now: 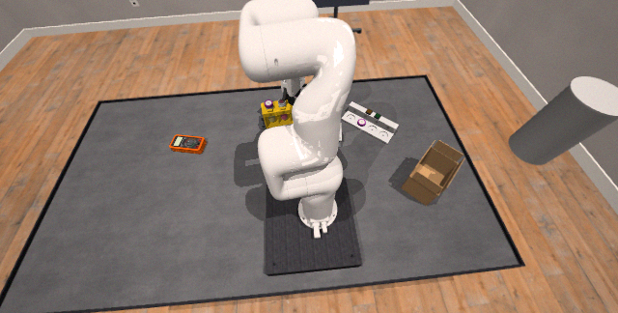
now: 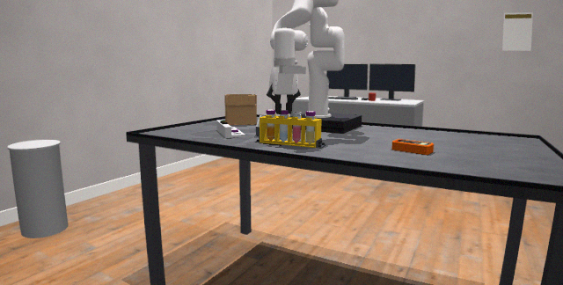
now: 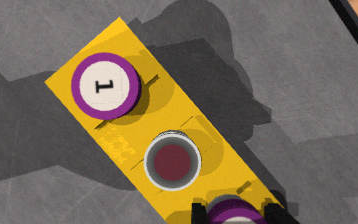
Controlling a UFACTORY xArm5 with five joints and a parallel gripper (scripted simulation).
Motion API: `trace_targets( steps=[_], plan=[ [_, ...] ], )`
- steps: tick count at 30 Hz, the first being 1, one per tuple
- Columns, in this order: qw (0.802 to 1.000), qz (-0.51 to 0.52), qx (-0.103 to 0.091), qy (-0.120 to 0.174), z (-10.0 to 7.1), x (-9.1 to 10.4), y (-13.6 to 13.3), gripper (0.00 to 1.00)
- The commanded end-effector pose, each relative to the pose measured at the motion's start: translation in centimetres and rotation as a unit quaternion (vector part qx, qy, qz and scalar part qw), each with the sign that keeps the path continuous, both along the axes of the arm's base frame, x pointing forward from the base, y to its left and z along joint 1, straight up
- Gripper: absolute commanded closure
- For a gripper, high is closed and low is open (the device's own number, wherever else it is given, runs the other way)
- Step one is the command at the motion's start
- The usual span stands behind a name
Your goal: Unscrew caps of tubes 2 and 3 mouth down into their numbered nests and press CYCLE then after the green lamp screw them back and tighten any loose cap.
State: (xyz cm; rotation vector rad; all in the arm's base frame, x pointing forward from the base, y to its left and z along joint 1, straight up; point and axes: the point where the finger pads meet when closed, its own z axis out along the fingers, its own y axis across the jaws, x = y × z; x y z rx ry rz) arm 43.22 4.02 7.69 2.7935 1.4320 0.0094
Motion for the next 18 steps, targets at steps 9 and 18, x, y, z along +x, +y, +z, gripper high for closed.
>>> trace_targets(
  steps=[9,18],
  plan=[
    [0.971,0.239,0.001,-0.002,0.16,0.13,0.01,1.00],
    [0.893,0.449,-0.001,-0.003,0.19,0.13,0.01,1.00]
  ],
)
